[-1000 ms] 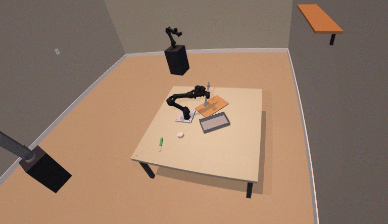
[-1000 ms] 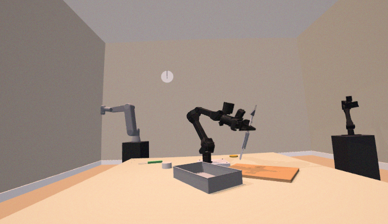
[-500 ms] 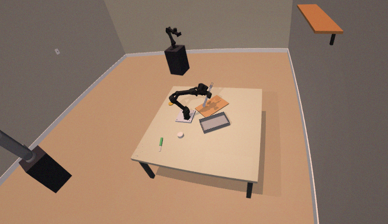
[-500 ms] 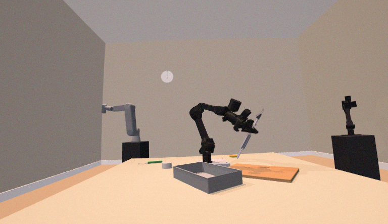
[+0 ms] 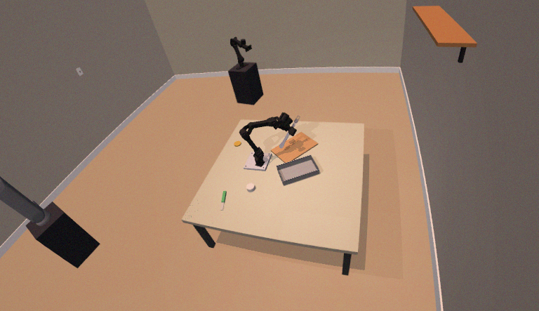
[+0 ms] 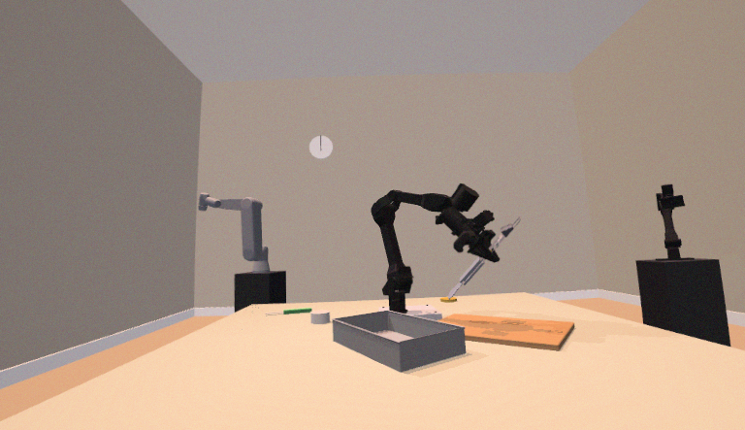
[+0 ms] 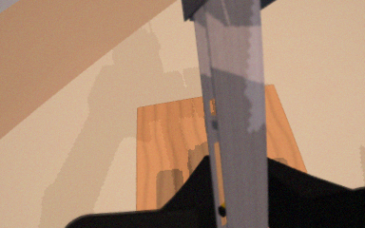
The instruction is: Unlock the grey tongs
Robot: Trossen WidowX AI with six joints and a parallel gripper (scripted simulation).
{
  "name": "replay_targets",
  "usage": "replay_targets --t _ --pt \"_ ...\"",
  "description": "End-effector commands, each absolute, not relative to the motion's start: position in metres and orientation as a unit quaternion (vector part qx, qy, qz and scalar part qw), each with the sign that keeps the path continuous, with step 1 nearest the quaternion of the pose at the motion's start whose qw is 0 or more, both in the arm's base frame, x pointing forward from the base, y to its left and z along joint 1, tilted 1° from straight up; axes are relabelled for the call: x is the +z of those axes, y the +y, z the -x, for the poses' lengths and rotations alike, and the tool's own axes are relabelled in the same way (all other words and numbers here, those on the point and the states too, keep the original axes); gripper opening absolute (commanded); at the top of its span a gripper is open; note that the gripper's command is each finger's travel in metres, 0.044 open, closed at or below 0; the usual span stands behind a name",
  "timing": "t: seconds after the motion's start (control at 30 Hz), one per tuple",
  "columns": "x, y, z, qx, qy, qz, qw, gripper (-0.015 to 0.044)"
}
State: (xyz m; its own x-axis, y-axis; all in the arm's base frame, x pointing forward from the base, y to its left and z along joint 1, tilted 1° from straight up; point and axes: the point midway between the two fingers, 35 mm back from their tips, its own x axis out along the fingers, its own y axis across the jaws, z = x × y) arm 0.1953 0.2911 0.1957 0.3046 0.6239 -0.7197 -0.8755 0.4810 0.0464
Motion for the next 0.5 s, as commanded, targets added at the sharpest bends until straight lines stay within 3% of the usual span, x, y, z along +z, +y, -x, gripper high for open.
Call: replay_targets --t 0.0,0.47 --pt "0.197 0.295 -0.198 0.471 0.363 0.194 0.78 -0.015" --pt "0.187 0.299 -0.2 0.445 0.444 0.244 0.738 -0.015"
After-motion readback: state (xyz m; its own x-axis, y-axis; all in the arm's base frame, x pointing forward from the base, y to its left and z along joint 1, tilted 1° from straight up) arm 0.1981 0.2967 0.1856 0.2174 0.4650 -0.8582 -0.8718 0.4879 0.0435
